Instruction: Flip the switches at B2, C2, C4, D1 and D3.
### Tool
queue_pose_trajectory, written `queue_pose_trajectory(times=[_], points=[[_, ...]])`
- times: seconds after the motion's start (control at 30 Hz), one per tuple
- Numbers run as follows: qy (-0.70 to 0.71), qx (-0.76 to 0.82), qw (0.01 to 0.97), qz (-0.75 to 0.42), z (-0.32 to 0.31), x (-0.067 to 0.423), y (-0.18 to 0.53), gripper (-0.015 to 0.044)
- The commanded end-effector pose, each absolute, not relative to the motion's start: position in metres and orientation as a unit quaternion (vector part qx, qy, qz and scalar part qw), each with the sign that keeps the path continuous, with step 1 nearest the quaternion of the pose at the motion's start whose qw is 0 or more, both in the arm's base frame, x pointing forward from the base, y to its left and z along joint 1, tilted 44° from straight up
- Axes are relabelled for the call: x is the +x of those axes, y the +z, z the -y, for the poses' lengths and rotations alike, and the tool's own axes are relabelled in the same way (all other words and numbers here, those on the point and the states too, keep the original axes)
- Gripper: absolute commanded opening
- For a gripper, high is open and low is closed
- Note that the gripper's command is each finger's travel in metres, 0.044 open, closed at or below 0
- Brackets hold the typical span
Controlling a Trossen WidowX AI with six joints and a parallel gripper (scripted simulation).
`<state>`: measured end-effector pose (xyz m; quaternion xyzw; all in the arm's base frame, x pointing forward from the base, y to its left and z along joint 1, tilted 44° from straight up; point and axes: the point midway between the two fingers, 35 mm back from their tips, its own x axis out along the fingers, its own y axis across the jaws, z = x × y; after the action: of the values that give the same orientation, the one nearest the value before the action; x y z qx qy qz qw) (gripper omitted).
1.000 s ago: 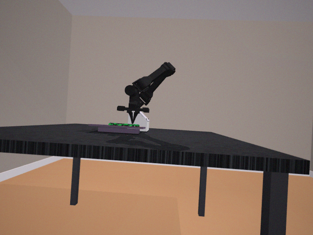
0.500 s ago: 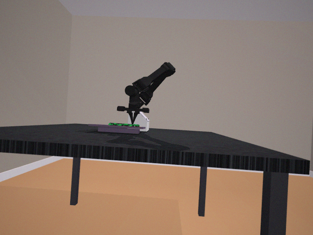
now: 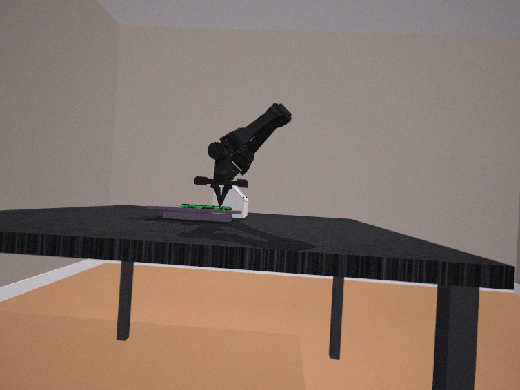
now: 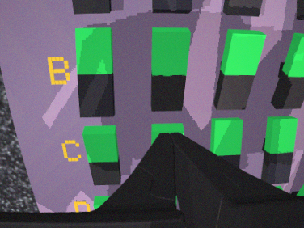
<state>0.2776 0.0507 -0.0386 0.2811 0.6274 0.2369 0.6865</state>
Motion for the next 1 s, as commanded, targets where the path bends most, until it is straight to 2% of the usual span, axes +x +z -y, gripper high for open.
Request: queue_pose_trajectory(times=[0.0,0.7,0.97], points=[[0.238,0.284,0.684,-0.629,-0.053,0.277,-0.04,0.0],[0.238,0.284,0.684,-0.629,-0.055,0.277,-0.042,0.0],[0.233,0.286,0.692,-0.62,-0.009,0.269,0.006,0.0]])
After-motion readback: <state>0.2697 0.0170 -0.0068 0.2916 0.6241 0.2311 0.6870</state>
